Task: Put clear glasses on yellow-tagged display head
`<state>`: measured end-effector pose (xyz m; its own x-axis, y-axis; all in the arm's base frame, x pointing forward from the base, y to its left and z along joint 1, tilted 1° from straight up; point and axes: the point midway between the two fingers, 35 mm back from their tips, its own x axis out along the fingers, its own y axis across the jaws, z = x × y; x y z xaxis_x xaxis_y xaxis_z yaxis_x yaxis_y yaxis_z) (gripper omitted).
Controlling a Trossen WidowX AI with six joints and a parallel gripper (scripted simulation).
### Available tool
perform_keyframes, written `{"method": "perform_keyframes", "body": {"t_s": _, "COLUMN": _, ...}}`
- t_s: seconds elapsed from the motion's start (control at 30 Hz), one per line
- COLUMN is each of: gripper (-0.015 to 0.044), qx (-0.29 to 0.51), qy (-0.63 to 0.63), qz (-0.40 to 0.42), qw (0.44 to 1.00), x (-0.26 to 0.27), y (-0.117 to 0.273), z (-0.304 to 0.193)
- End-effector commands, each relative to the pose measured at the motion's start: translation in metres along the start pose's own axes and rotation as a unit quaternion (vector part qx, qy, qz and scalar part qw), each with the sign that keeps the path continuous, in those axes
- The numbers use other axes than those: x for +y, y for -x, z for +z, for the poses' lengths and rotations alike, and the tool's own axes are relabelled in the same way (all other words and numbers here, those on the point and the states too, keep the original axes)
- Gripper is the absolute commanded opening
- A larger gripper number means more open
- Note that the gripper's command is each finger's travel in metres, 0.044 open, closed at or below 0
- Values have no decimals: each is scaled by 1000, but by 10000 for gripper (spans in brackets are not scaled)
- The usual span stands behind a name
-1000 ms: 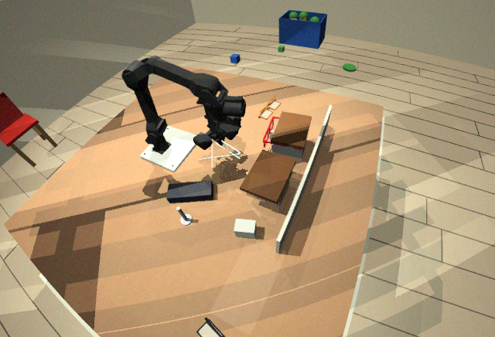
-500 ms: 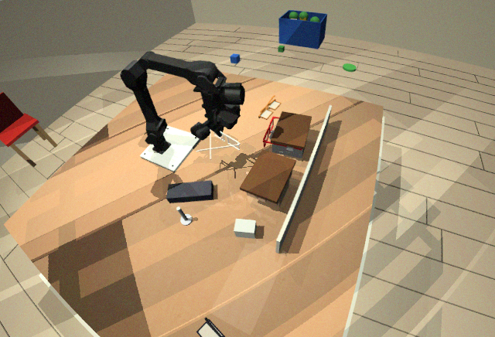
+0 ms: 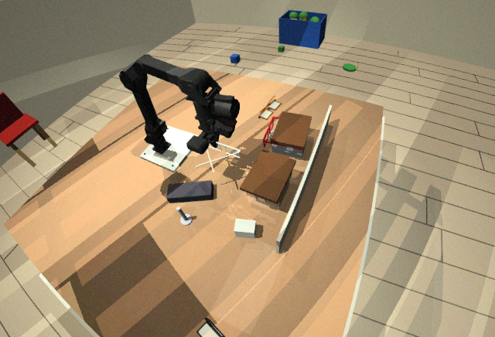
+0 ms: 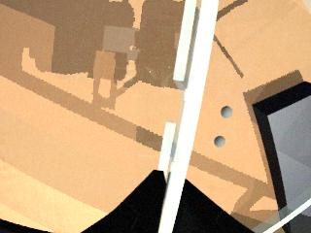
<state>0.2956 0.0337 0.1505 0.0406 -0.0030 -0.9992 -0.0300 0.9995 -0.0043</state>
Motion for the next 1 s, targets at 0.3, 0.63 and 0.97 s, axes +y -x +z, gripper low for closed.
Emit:
{"method": "perform_keyframes", "body": {"t_s": 0.3, "gripper": 0, "qx": 3, "qy": 122, "qz": -5, "qw": 993, "x": -67, "y": 0, "z": 9}}
{"method": "perform_keyframes", "body": {"t_s": 0.63, "gripper": 0, "qx": 5, "qy": 212, "qz": -7, "qw": 977, "x": -118, "y": 0, "z": 4}}
{"method": "perform_keyframes", "body": {"t_s": 0.97, "gripper": 0, "qx": 6, "qy": 300, "qz": -9, "qw": 954, "x": -169, "y": 1, "z": -9}}
